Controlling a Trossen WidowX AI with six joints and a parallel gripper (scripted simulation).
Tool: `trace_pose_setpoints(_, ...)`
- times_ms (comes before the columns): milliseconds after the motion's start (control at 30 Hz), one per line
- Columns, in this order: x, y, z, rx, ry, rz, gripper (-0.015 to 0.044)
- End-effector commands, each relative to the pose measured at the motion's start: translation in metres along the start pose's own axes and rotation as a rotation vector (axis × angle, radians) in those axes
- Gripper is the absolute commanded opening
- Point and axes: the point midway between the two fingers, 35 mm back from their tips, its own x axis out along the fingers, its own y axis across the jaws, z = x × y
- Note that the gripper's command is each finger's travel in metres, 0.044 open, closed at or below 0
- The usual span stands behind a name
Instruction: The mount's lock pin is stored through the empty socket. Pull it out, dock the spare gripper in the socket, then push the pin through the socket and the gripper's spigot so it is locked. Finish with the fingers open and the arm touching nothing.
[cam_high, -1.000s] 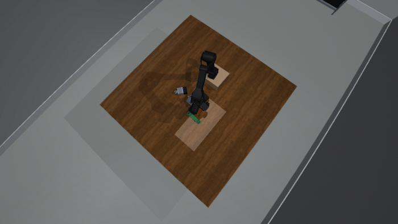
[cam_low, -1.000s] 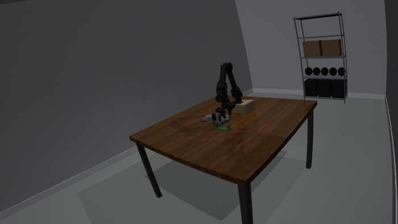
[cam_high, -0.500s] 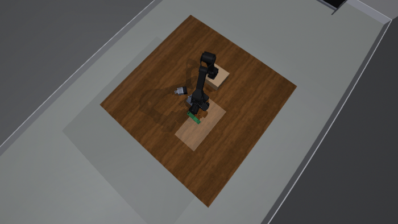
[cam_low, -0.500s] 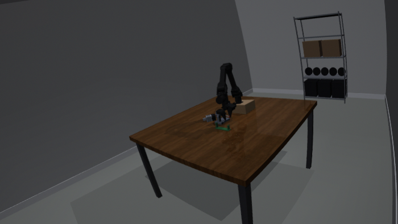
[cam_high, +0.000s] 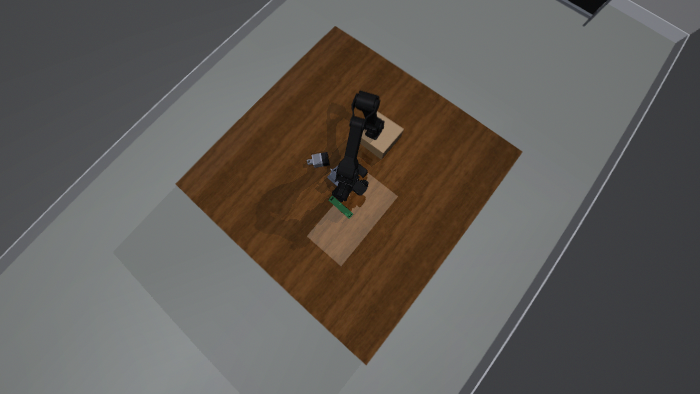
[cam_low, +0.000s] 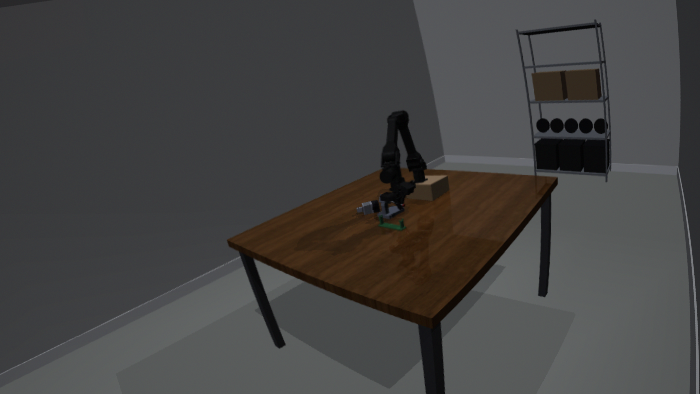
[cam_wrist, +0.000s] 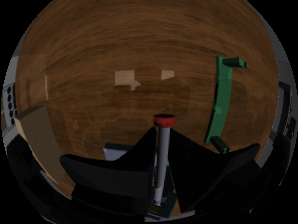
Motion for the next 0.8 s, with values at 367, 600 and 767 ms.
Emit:
trace_pose_setpoints(367, -0.002, -0.001, 0.001, 0.01, -0.057, 0.003, 0.0)
trace_pose_setpoints(600, -0.009, -0.002, 0.005, 0.033, -0.164, 0.004, 0.0)
trace_pose_setpoints(767, -0.011, -0.003, 0.008, 0.034, -0.191, 0.007, 0.0)
